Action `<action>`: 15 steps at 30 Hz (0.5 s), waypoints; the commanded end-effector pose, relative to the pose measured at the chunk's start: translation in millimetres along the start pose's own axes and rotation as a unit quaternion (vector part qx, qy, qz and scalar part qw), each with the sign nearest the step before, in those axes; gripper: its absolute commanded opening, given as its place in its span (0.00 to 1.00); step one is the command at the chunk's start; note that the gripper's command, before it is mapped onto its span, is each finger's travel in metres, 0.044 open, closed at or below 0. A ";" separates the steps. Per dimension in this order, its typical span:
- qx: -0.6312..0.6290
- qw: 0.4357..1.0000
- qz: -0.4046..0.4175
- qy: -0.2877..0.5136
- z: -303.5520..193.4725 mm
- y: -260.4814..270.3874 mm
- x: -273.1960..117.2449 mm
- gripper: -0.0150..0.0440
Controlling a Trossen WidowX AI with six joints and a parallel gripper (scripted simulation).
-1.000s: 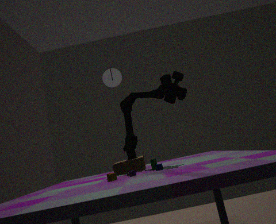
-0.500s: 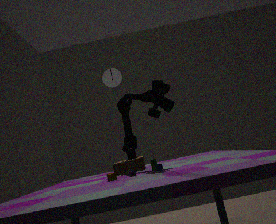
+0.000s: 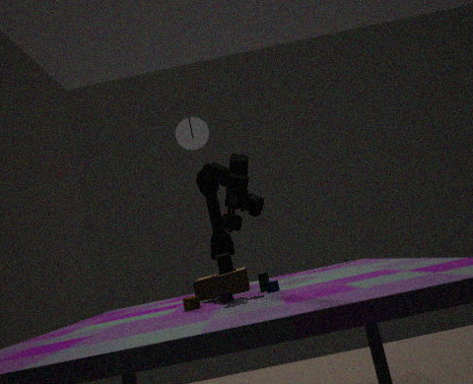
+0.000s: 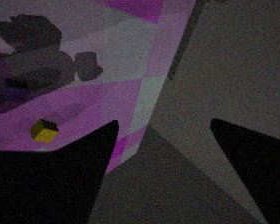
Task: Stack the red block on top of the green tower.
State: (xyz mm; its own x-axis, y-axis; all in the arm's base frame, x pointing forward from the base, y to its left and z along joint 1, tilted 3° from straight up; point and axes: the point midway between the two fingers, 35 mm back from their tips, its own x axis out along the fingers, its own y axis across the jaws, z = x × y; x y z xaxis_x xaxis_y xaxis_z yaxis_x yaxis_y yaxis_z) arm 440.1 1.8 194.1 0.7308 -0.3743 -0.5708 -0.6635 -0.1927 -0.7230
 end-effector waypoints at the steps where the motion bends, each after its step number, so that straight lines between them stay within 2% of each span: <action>1: 0.036 0.998 0.050 0.002 -23.3 29.2 13.1 1.00; 8: 0.118 0.981 0.152 0.008 -65.9 91.0 26.1 1.00; 15: 0.216 0.944 0.249 0.017 -99.9 154.3 23.1 1.00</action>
State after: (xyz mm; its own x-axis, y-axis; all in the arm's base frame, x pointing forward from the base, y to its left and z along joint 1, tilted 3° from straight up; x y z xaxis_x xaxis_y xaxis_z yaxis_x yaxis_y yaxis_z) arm 358.6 -113.9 118.2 0.3944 -0.3766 -0.8382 -0.8032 0.3019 -0.5135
